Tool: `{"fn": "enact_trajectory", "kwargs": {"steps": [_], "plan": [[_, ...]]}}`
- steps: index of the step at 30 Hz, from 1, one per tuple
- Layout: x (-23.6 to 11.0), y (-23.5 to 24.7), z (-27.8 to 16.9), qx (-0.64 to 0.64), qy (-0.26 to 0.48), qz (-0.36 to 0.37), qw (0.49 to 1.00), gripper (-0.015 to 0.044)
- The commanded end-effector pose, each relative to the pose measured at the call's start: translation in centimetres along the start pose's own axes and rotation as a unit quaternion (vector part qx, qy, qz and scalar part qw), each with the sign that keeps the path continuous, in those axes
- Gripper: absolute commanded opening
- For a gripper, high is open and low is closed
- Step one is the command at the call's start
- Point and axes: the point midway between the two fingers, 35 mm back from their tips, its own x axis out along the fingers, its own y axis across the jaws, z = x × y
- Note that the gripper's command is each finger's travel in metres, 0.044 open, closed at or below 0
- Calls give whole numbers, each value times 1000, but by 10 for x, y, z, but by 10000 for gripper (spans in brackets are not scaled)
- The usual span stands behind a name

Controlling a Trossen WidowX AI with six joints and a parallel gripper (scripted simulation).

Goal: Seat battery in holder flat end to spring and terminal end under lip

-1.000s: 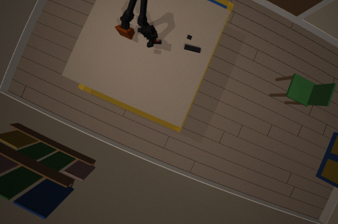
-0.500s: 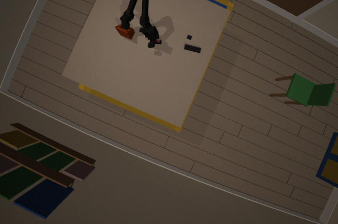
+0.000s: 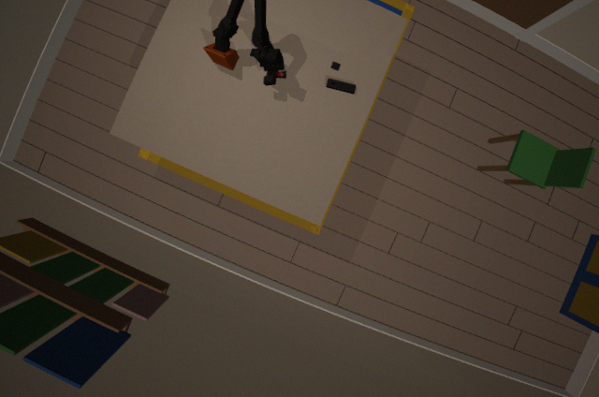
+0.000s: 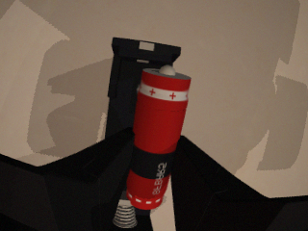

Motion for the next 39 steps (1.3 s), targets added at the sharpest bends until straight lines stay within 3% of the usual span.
{"fn": "enact_trajectory", "kwargs": {"steps": [1, 39], "plan": [[3, -3, -5, 3, 21, -7, 1000, 66], [8, 7, -2, -14, 146, -12, 989, 66]]}}
